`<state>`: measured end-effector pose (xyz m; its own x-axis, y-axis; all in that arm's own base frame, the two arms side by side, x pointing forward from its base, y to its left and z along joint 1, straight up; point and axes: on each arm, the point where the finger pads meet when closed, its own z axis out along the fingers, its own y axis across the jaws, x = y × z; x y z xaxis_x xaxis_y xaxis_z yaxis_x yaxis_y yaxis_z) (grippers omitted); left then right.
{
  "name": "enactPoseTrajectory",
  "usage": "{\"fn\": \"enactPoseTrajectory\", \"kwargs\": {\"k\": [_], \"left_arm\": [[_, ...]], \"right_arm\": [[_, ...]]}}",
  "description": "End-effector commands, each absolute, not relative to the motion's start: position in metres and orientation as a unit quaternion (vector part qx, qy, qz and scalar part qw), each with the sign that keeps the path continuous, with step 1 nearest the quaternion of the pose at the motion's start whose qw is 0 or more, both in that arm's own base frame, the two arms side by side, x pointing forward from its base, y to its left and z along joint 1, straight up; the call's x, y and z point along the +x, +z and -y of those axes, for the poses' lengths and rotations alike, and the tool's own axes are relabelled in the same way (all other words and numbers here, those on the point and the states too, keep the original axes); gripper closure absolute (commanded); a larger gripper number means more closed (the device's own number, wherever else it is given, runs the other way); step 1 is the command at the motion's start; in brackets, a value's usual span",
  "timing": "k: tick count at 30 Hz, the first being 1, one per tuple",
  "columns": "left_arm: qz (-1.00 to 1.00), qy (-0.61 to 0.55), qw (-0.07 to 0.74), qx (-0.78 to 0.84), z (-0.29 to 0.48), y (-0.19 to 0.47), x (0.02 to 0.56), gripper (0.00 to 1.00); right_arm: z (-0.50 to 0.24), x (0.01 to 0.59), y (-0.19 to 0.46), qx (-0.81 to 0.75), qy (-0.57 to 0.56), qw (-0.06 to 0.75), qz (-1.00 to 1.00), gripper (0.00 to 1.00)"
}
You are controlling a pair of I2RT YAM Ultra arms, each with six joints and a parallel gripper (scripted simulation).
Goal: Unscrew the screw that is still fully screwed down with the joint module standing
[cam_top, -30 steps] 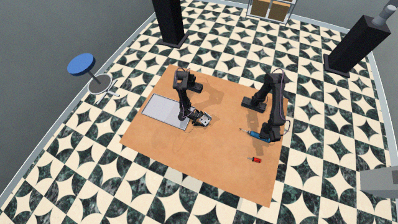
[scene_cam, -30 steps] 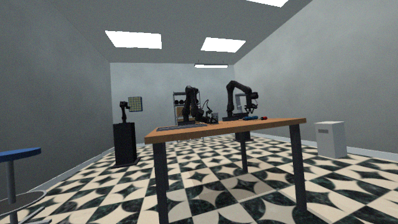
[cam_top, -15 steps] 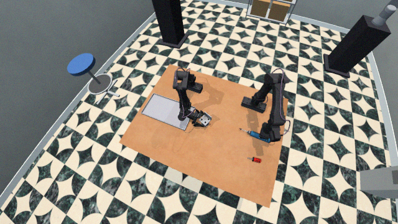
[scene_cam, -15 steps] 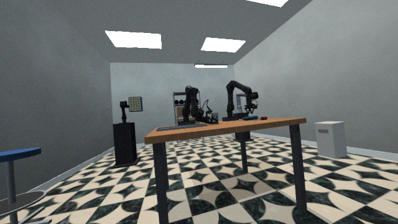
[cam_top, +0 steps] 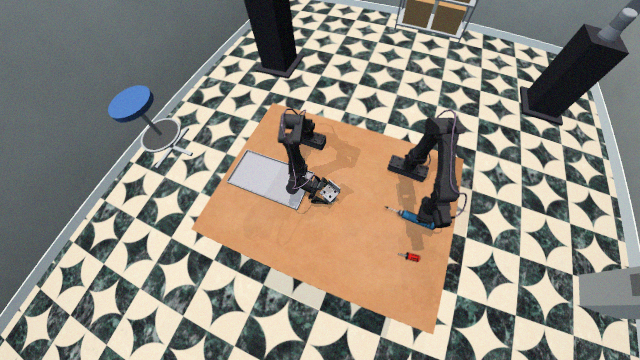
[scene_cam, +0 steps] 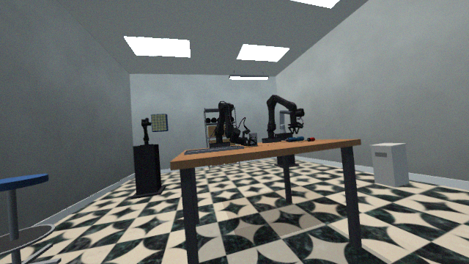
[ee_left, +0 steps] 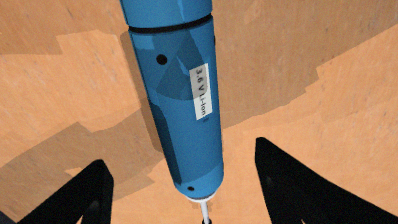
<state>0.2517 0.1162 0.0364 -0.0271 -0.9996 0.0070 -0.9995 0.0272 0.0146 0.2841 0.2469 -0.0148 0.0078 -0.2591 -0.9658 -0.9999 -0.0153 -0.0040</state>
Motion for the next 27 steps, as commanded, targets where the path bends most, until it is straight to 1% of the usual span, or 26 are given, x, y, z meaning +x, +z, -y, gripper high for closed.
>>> {"fn": "enactPoseTrajectory", "kwargs": {"k": [1,10,11,22,27], "left_arm": [[0.723,0.007,-0.019,0.691,-0.118,0.054,0.263,0.35],[0.723,0.007,-0.019,0.691,-0.118,0.054,0.263,0.35],[0.723,0.007,-0.019,0.691,-0.118,0.054,0.263,0.35],[0.723,0.007,-0.019,0.691,-0.118,0.054,0.263,0.35],[0.723,0.007,-0.019,0.691,-0.118,0.054,0.263,0.35]], "right_arm": [[-0.249,0.287,-0.009,-0.569,0.433,0.434,-0.549,0.14],[-0.249,0.287,-0.009,-0.569,0.433,0.434,-0.549,0.14],[-0.246,0.296,0.001,-0.572,0.426,0.446,-0.54,0.14],[-0.228,0.296,0.005,-0.573,0.426,0.446,-0.54,0.14],[-0.233,0.293,0.005,-0.577,0.429,0.443,-0.536,0.14]]}}
